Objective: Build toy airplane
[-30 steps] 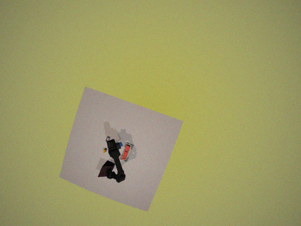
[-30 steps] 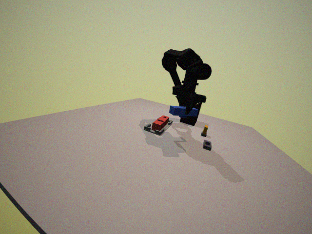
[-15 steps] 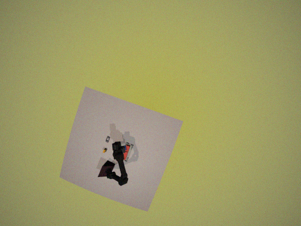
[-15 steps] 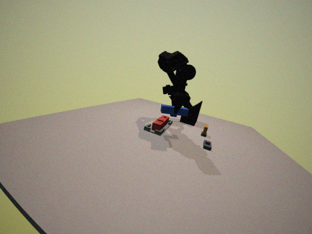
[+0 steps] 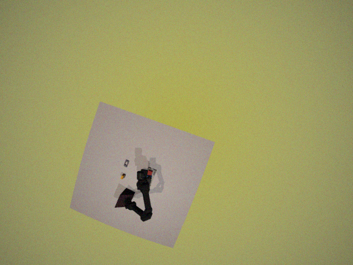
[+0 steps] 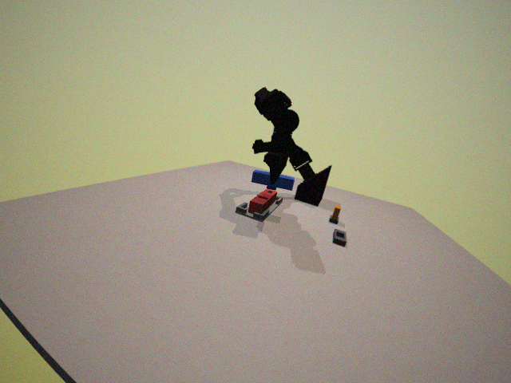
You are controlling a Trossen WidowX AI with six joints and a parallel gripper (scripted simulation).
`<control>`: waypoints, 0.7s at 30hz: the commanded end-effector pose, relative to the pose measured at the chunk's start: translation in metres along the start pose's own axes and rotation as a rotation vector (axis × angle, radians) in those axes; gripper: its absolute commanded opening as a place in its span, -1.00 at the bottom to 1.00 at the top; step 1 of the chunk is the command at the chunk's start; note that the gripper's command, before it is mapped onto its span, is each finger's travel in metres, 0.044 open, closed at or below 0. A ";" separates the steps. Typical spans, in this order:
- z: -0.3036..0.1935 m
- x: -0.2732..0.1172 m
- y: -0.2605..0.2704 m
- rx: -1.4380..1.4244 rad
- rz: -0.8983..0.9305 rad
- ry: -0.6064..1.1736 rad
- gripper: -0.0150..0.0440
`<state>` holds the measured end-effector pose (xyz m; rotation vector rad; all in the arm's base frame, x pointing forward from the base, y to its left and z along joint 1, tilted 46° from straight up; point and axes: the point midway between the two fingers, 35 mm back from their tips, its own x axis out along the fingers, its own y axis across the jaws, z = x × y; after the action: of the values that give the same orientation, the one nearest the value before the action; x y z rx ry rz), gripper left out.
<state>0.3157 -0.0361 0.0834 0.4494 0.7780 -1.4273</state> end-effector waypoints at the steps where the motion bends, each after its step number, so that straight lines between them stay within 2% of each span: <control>1: 0.012 0.003 -0.010 0.086 0.002 -0.011 -0.49; 7: 0.021 0.006 -0.019 0.167 -0.001 -0.017 -0.49; 14: 0.022 0.007 -0.019 0.167 -0.001 -0.017 0.13; 15: 0.022 0.007 -0.019 0.167 -0.001 -0.017 0.17; 21: 0.022 0.007 -0.019 0.167 -0.001 -0.017 0.17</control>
<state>0.3012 -0.0574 0.0954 0.5614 0.6596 -1.5015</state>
